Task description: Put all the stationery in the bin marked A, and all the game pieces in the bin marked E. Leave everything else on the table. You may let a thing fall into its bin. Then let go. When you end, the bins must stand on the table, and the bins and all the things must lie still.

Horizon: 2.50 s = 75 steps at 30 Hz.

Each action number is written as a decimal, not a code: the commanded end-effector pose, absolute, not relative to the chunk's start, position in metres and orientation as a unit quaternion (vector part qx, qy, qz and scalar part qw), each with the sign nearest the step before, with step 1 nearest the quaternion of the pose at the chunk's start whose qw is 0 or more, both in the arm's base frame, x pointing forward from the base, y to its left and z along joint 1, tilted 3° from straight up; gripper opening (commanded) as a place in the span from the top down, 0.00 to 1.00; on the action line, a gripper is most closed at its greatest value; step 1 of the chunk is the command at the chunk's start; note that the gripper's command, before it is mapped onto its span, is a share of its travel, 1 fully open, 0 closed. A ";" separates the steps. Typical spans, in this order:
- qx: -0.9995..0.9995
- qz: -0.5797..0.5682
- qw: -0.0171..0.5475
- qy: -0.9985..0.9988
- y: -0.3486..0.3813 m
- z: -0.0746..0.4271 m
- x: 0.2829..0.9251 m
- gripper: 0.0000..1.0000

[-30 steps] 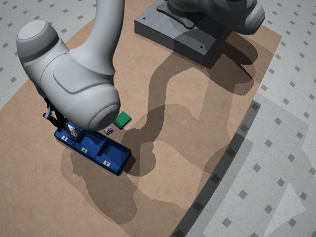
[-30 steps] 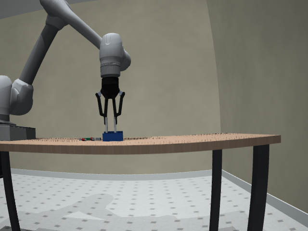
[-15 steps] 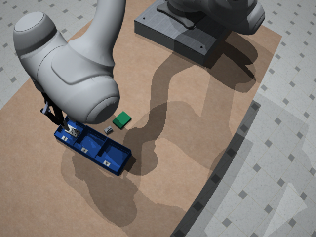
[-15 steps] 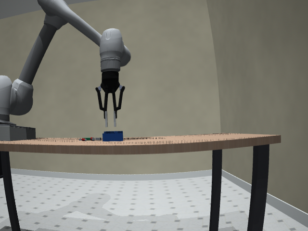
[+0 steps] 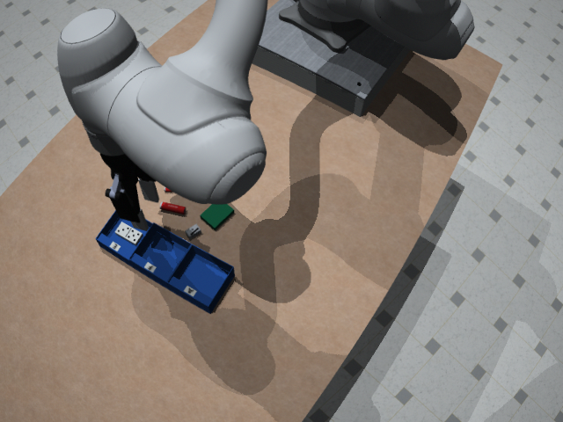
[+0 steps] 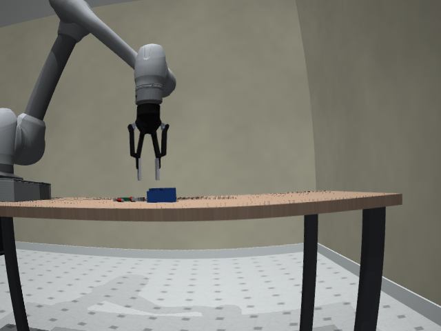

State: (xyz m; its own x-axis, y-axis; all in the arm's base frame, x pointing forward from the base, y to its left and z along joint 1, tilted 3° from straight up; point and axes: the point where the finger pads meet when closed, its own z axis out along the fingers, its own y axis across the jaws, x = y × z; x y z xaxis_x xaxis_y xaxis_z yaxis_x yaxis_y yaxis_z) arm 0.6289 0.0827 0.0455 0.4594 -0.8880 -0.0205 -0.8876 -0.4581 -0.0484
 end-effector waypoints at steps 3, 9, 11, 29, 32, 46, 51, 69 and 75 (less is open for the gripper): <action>-0.906 -0.007 0.028 0.423 0.112 0.049 0.583 0.67; -0.942 -0.009 0.025 0.334 0.138 0.051 0.541 0.67; -0.948 -0.010 0.025 0.318 0.143 0.052 0.534 0.67; -0.997 -0.018 0.020 0.070 0.150 0.053 0.522 0.67; -1.000 -0.018 0.024 0.004 0.150 0.053 0.523 0.67; -1.000 -0.018 0.024 0.002 0.150 0.053 0.523 0.67; -1.000 -0.018 0.024 0.002 0.150 0.053 0.523 0.67; -1.000 -0.018 0.024 0.002 0.150 0.045 0.523 0.67; -1.000 -0.018 0.024 0.002 0.151 0.021 0.524 0.67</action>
